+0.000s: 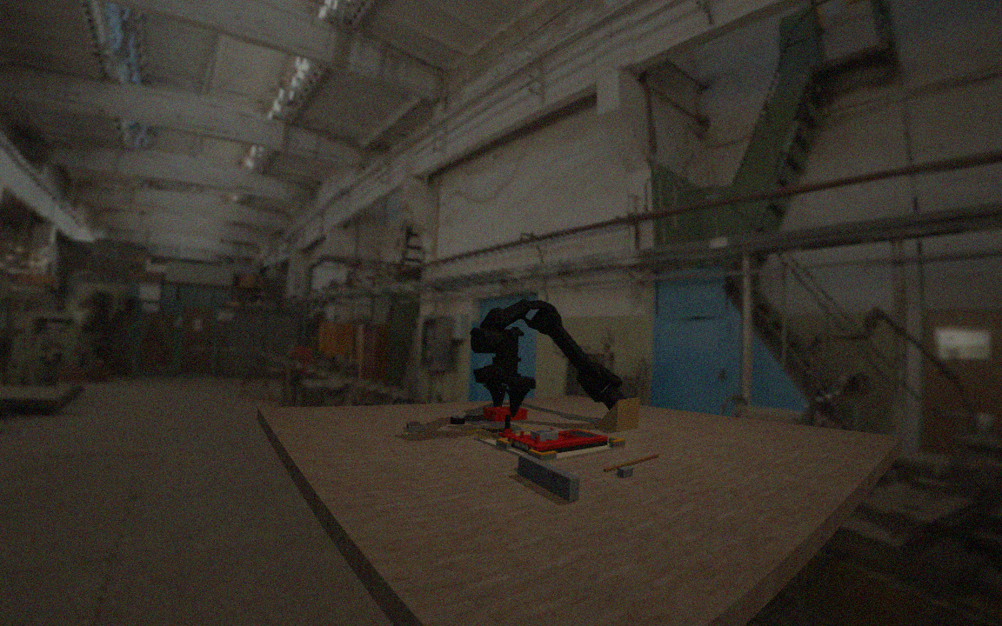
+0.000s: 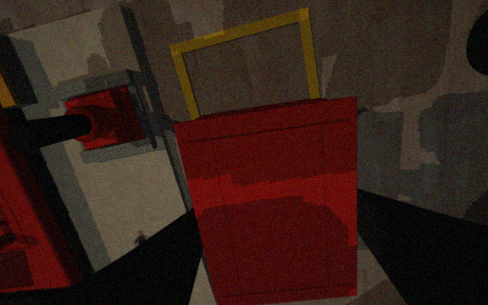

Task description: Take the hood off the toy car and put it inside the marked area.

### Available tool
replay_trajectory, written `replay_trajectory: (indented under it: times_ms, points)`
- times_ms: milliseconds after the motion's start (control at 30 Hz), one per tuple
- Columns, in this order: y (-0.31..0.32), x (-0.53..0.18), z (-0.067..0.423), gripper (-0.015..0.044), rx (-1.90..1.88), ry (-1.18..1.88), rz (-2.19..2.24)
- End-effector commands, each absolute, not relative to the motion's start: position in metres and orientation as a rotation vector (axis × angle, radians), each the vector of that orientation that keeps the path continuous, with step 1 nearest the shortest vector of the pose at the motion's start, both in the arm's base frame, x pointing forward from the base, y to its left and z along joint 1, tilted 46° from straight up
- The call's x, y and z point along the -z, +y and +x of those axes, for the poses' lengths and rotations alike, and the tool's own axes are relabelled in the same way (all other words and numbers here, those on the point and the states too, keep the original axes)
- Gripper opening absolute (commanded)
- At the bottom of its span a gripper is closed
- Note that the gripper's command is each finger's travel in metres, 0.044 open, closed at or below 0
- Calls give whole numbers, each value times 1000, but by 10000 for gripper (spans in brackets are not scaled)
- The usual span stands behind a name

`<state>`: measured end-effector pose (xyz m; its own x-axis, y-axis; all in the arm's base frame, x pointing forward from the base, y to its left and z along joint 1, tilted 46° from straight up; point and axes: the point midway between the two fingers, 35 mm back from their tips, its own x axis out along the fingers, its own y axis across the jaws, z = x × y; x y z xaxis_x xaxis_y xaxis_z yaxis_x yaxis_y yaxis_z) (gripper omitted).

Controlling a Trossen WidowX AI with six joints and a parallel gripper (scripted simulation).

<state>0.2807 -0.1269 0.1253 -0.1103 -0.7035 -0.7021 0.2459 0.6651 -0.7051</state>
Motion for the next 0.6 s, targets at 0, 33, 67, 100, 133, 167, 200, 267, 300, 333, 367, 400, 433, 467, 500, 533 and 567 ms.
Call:
replay_trajectory:
  times_ms: [0,33,67,100,133,167,200,267,300,333,367,400,433,467,500,533,567]
  points:
    - [-129,-124,280,0,839,1475,-410]
    - [-129,-124,280,0,840,1475,-410]
    - [-130,-123,280,0,840,1475,-410]
    - [-130,-123,280,0,840,1475,-410]
    - [-130,-123,280,0,840,1475,-410]
    - [-131,-122,280,0,840,1475,-410]
    - [-131,-122,279,0,840,1475,-410]
    - [-132,-121,279,0,840,1475,-410]
    - [-132,-121,279,0,840,1475,-410]
    - [-133,-121,279,0,840,1475,-410]
    - [-133,-120,279,0,841,1475,-411]
    - [-134,-120,279,0,841,1475,-411]
    - [-134,-119,279,0,841,1475,-411]
    - [-134,-119,278,0,841,1475,-411]
    - [-135,-119,278,0,841,1475,-411]
    - [-135,-118,278,0,841,1475,-411]
    - [-136,-118,278,0,841,1475,-411]
